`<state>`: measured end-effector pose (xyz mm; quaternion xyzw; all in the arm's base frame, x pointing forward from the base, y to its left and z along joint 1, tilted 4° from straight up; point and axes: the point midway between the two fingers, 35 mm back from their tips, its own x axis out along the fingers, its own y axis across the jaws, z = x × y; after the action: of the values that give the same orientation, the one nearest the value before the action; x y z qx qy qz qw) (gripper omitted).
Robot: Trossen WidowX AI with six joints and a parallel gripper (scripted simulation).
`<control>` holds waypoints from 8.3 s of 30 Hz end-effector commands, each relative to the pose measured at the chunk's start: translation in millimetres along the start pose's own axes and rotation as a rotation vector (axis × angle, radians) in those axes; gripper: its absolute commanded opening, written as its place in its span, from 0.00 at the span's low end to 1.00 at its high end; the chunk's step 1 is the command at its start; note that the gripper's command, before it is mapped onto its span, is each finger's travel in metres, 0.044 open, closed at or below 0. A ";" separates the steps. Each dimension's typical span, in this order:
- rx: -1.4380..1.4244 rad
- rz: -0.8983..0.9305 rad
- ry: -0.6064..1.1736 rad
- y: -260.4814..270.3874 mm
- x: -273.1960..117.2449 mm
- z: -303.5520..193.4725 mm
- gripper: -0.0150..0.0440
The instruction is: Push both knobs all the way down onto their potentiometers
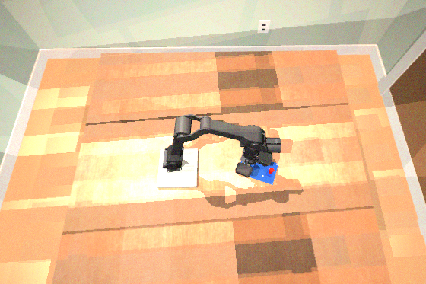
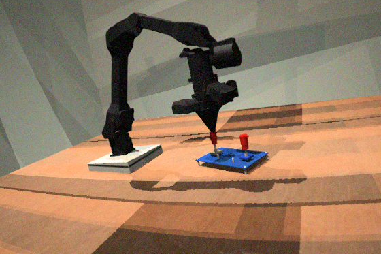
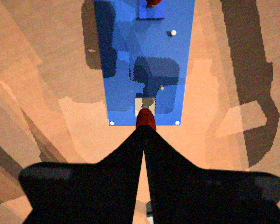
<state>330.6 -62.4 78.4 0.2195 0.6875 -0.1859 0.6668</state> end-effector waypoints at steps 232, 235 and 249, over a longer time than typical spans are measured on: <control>0.001 -0.006 0.000 -0.9 23.9 0.7 0.25; 0.001 -0.006 0.000 -0.9 19.1 0.7 0.25; 0.001 -0.007 0.000 -1.0 -1.9 0.0 0.25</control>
<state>328.3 -62.4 74.7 0.2192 0.6906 -0.1884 0.6630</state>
